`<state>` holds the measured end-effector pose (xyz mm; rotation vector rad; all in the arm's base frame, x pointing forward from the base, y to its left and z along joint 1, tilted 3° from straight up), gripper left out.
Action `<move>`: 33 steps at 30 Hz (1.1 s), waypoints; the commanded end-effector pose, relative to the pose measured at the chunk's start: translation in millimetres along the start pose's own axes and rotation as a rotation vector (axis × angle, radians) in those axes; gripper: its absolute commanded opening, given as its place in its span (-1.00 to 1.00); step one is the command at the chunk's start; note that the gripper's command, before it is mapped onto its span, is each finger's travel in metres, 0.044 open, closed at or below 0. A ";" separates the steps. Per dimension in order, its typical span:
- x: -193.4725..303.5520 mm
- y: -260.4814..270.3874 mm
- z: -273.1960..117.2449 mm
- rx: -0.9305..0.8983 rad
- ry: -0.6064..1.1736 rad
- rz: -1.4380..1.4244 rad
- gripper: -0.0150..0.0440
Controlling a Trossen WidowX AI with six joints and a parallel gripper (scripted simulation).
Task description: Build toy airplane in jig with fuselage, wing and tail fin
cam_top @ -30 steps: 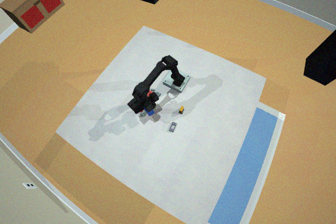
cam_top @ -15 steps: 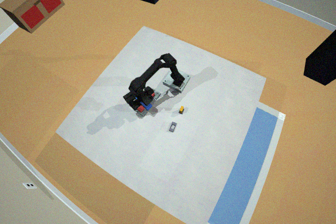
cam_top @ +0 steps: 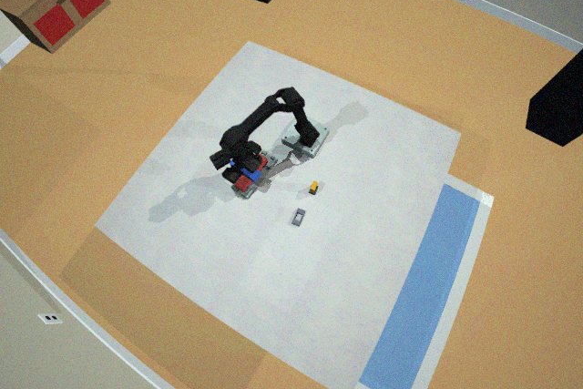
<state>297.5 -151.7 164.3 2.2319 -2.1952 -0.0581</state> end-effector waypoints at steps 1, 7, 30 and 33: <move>0.5 0.6 -1.6 0.005 0.006 -0.005 0.17; 0.4 0.6 -1.5 0.005 0.006 -0.005 0.17; 1.2 0.0 15.7 0.005 0.006 -0.005 0.17; 1.3 -0.1 20.6 0.005 0.006 -0.005 0.17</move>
Point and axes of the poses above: the point midway between the two fingers, 35 mm back from their tips, its own z axis out along the fingers, its own y axis across the jaws, x = y × z, the point moved 8 cm from there along -z, back along the fingers, and after that the axes turned 6 degrees about -z, right-handed, at the moved point
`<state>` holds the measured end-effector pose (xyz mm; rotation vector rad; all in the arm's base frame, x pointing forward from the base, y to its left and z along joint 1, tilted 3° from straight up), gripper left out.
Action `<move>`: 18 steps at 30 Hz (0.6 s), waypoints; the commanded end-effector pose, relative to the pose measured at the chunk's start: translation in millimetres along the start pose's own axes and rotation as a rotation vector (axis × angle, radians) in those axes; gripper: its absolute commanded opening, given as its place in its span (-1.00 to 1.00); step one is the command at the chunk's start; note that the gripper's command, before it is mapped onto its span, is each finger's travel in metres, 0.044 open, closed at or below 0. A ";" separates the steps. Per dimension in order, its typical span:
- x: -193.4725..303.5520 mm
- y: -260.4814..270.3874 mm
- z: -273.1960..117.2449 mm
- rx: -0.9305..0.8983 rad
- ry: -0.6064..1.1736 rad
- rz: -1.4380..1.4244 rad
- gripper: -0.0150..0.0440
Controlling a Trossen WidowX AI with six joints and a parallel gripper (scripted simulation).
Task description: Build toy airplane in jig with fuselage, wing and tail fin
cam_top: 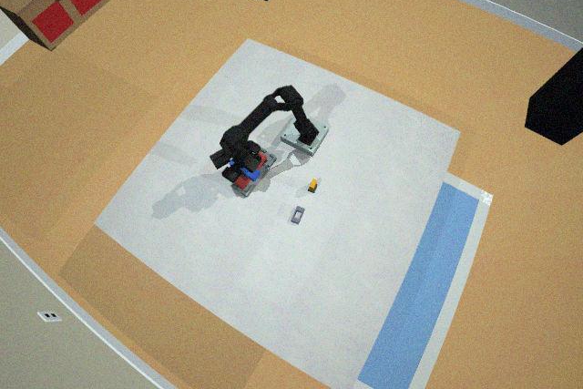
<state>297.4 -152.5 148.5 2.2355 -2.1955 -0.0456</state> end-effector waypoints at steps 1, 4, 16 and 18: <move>0.3 0.4 6.4 -0.003 0.002 -0.003 0.17; 0.3 0.5 11.3 -0.003 0.002 -0.003 0.17; 0.0 0.8 20.7 -0.002 -0.001 0.000 0.15; 0.0 0.8 20.7 -0.002 -0.001 0.000 0.11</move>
Point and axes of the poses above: the point midway between the two fingers, 35 mm back from their tips, its own z axis out along the fingers, its own y axis across the jaws, x = y × z, the point moved 8 cm from there along -z, back along the fingers, and after that the axes turned 6 degrees about -z, right-handed, at the moved point
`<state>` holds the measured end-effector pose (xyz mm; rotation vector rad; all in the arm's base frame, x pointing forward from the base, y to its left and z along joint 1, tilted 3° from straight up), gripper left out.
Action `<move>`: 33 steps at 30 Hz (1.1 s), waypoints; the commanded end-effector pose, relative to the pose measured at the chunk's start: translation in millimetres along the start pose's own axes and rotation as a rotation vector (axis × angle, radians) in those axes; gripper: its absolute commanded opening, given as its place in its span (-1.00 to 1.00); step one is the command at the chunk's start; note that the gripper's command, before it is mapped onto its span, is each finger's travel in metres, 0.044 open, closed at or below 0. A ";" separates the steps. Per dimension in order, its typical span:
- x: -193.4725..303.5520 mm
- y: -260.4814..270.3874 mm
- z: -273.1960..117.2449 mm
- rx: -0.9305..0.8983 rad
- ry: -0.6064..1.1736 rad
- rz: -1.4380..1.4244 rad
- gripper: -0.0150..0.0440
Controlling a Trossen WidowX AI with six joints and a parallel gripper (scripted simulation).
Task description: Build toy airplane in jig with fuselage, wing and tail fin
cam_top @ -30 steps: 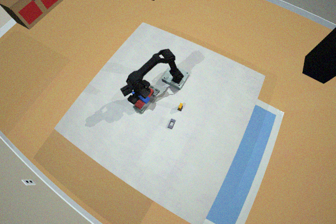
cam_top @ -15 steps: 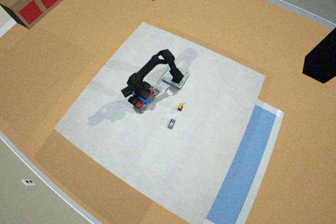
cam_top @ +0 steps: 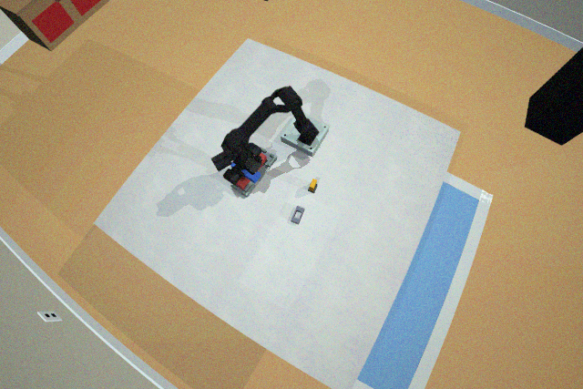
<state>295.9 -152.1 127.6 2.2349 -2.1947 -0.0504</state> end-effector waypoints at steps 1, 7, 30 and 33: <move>0.1 -0.1 -0.3 0.000 0.000 0.000 0.08; 0.1 -0.1 -0.3 0.000 0.000 0.000 -0.38; 0.6 -1.3 -9.3 0.001 0.001 0.000 1.00; 1.1 -3.0 -50.0 0.000 0.003 -0.002 1.00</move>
Point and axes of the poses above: the point midway between the two fingers, 35 mm back from their tips, its own z axis out along the fingers, its own y axis across the jaws, x = y × z, the point moved 8 cm from there along -z, back along the fingers, and after that the axes turned 6 degrees about -z, right-handed, at the moved point
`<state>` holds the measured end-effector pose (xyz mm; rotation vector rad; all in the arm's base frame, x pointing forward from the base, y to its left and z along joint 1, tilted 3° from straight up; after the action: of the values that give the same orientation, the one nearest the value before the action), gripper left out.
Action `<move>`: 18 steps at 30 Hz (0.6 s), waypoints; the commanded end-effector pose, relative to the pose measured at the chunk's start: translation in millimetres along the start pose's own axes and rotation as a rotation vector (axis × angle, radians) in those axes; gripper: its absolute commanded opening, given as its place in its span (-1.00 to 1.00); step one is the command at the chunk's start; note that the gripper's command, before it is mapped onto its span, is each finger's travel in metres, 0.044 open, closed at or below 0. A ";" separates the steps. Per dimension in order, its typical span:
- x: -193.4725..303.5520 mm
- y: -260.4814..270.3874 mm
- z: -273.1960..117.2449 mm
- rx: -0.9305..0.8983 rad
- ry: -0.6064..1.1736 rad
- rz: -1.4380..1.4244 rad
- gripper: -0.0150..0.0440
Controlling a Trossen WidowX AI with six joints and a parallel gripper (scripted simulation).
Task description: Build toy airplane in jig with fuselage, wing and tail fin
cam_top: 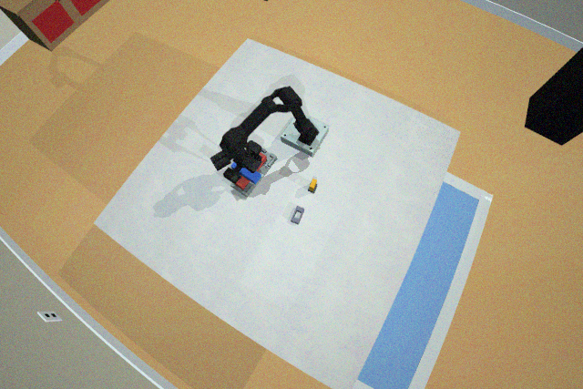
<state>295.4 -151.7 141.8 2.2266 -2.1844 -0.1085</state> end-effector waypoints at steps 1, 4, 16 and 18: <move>0.3 -1.4 -50.6 0.035 0.022 -0.002 1.00; -1.4 1.6 -71.5 0.035 0.022 -0.002 1.00; -1.1 -0.4 -70.8 0.041 0.011 0.636 1.00; -1.0 -0.6 -70.6 0.042 0.007 0.833 1.00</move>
<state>299.8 -152.6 211.4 1.6561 -2.6505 -0.0473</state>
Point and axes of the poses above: the point midway between the two fingers, 35 mm back from their tips, its own z axis out along the fingers, its own y axis across the jaws, x = y × z, the point moved 8 cm from there along -z, back along the fingers, and after that the axes turned 6 degrees about -z, right-handed, at the moved point
